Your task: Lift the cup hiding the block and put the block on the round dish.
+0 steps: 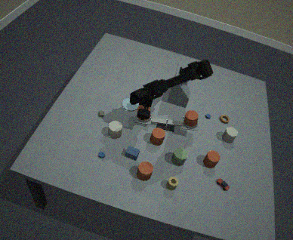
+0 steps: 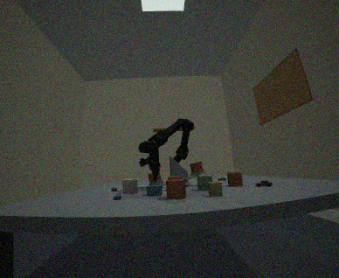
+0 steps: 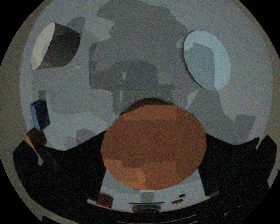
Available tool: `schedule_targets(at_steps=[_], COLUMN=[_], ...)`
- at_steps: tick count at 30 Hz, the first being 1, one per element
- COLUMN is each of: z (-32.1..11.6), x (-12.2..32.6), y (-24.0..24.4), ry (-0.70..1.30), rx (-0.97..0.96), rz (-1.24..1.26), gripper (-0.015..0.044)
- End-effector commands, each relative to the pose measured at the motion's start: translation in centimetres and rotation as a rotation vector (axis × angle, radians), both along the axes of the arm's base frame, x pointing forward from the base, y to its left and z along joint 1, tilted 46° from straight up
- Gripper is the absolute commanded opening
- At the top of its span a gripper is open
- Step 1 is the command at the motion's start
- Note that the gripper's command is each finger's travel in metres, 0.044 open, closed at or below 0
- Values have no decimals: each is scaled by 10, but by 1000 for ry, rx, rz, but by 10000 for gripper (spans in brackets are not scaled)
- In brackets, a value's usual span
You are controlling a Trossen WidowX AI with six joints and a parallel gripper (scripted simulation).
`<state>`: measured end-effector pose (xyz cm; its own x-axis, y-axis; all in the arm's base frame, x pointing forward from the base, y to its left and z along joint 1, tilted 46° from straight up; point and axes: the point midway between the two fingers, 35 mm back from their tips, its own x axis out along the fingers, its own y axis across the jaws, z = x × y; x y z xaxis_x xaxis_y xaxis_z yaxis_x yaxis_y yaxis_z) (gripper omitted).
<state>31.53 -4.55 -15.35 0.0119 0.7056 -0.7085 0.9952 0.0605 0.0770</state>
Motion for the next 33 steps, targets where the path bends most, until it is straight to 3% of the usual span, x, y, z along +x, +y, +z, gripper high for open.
schedule_targets(at_steps=[1, 6, 18, 33], z=[0, 0, 6, 18], x=[-1, -1, 1, 4], y=[1, 1, -7, -21], ry=[2, 2, 2, 2], rx=[5, 5, 3, 0], rz=[-6, -6, -7, -8], gripper=[348, 314, 0, 0])
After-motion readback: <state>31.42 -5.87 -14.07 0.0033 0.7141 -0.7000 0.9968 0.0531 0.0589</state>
